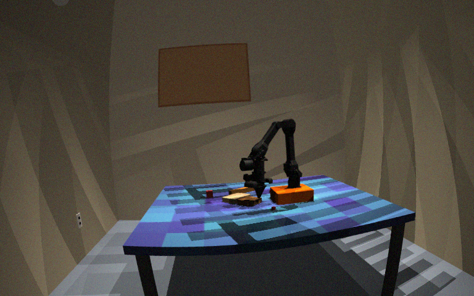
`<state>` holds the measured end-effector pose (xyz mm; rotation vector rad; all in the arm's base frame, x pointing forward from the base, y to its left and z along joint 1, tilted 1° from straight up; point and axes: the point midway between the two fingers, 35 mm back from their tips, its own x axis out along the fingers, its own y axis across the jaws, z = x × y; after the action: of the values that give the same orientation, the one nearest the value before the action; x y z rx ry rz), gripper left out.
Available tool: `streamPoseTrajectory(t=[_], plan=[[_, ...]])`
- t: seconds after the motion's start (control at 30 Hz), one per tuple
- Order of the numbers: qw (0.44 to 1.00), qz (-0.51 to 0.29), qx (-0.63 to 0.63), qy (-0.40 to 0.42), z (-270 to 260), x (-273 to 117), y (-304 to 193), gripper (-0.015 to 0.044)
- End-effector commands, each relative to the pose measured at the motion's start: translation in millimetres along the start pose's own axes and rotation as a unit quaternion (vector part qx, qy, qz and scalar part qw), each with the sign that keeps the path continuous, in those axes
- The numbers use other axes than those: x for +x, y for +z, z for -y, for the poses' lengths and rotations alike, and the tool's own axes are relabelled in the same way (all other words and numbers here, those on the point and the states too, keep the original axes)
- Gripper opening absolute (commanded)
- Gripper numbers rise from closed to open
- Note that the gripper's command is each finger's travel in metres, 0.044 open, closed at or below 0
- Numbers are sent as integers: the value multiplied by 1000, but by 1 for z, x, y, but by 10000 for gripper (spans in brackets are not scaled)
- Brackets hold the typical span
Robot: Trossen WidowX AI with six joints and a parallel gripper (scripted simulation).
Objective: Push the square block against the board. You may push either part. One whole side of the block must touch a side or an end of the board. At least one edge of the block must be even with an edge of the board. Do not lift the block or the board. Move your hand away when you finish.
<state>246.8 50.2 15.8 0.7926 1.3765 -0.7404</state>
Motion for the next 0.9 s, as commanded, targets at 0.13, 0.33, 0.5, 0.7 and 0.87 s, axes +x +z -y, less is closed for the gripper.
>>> streamPoseTrajectory(t=[0.13,0.33,0.5,0.7,0.87], plan=[[1000,-5,-2,-18,11,34,-3,0],[1000,-5,-2,-18,11,34,1,0],[1000,-5,-2,-18,10,34,6,0],[1000,-4,-2,-18,9,34,11,0],[1000,-4,-2,-18,9,34,16,0]])
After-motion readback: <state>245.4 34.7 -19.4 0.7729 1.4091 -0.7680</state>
